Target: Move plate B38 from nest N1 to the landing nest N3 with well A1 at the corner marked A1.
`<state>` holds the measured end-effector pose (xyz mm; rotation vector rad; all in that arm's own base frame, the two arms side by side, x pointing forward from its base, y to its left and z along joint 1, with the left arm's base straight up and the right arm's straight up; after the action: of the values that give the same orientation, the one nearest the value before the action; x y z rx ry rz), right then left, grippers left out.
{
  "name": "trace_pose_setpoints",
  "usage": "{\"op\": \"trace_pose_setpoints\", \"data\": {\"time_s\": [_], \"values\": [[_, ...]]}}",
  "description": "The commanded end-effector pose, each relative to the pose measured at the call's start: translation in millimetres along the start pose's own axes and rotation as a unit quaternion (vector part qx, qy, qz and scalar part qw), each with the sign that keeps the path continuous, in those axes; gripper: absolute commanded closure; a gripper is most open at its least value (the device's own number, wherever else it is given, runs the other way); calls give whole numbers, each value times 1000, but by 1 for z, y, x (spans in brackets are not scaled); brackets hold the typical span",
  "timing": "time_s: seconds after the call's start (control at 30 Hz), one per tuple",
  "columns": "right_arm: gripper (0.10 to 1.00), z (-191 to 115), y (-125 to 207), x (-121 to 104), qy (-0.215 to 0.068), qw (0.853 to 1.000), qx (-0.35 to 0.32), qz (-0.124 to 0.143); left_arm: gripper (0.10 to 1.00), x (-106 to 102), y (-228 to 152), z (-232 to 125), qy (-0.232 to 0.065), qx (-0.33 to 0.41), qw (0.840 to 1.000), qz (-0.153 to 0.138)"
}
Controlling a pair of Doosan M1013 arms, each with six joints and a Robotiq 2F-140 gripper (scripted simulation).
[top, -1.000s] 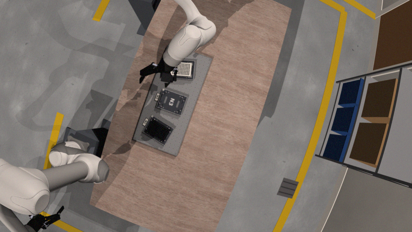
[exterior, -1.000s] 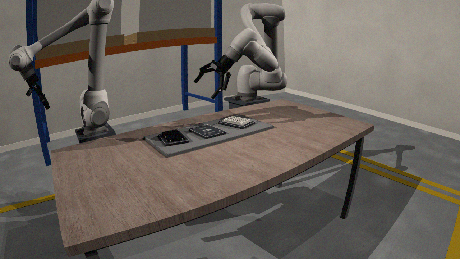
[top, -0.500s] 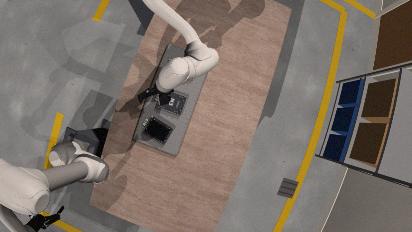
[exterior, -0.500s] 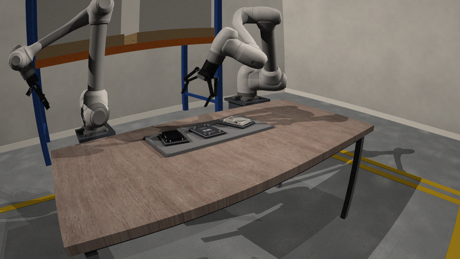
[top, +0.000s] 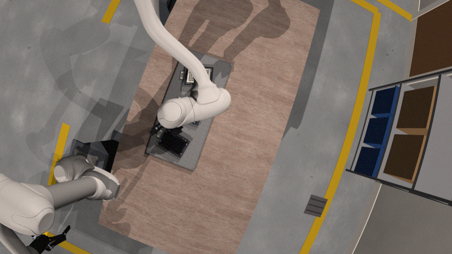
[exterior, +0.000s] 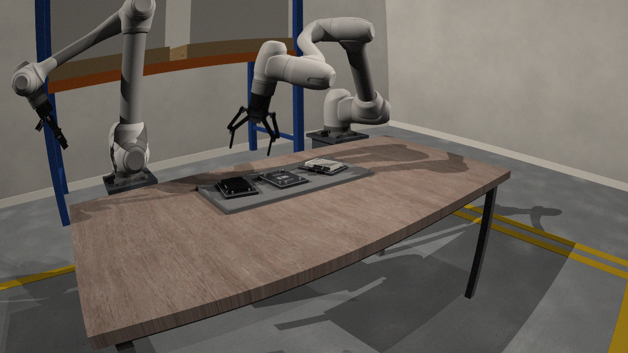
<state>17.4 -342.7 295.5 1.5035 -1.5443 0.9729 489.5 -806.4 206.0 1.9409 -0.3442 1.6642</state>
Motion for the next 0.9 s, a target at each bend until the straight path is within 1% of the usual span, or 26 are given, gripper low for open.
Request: {"op": "trace_pose_setpoints", "data": {"time_s": [0.0, 0.17, 0.3, 0.37, 0.57, 0.87], "values": [[98, 0, 0, 1, 0, 1000, 0, 0, 98, -10, 17, 15, 5, 47, 998, 33], [98, 0, 0, 1, 0, 1000, 0, 0, 98, -26, 40, 33, 24, 109, 991, 69], [98, 0, 0, 1, 0, 1000, 0, 0, 98, -39, 59, 47, 47, 162, 981, 96], [98, 0, 0, 1, 0, 1000, 0, 0, 98, -44, 66, 51, 56, 180, 976, 105], [98, 0, 0, 1, 0, 1000, 0, 0, 98, -47, 72, 55, 63, 195, 972, 111], [98, 0, 0, 1, 0, 1000, 0, 0, 98, -47, 72, 55, 64, 195, 972, 111]]}}
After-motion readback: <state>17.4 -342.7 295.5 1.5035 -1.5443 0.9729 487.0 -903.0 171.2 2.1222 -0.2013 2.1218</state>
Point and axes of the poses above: on each arm, the point where the finger pads meet when closed, its own x axis back along the fingers, its own y axis across the jaws, z = x × y, the point moved 7 cm from there along x, back along the fingers, and after that the axes turned 1 degree about -x, right-handed, at the moved point
